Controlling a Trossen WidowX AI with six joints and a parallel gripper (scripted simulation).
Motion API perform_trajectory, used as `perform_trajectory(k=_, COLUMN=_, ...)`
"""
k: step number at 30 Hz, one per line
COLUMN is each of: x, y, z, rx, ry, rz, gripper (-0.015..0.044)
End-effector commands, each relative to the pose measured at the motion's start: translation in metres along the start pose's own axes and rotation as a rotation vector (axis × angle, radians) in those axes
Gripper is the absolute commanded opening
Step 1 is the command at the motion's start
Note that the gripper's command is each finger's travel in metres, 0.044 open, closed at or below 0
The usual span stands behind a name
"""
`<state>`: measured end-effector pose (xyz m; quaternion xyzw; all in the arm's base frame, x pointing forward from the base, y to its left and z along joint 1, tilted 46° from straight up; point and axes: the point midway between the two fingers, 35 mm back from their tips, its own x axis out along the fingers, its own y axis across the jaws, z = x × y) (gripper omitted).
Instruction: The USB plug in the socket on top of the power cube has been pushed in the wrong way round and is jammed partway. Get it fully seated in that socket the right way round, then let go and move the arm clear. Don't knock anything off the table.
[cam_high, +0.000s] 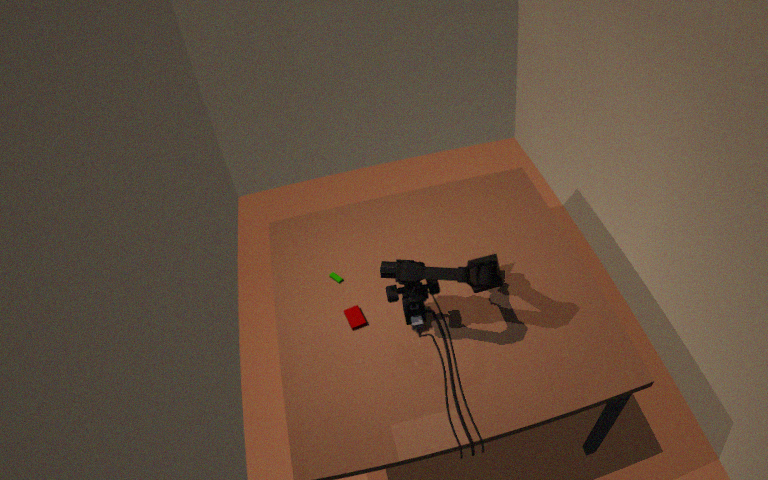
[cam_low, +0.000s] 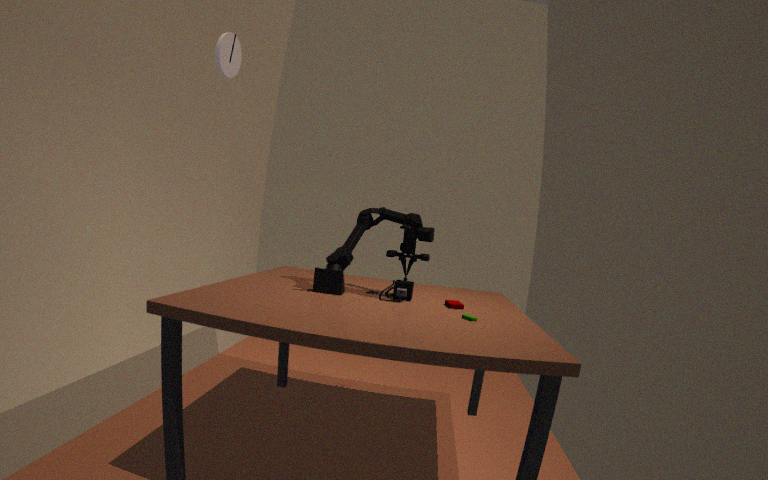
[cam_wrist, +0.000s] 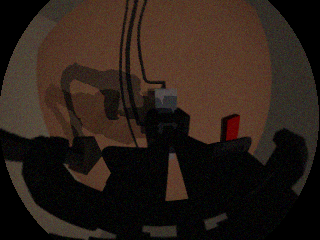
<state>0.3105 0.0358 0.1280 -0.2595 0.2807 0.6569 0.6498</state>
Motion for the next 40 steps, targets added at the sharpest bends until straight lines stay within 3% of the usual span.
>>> perform_trajectory(k=1, x=0.003, y=0.000, z=0.001, rx=-0.001, ry=-0.005, rz=0.005, gripper=0.0000)
perform_trajectory(k=6, x=0.003, y=0.000, z=0.001, rx=-0.001, ry=-0.005, rz=0.005, gripper=0.0000)
perform_trajectory(k=10, x=0.000, y=0.000, z=0.000, rx=0.000, ry=0.000, rz=0.000, gripper=0.0095)
perform_trajectory(k=40, x=-0.012, y=0.000, z=0.000, rx=0.000, ry=0.001, rz=0.000, gripper=0.0095)
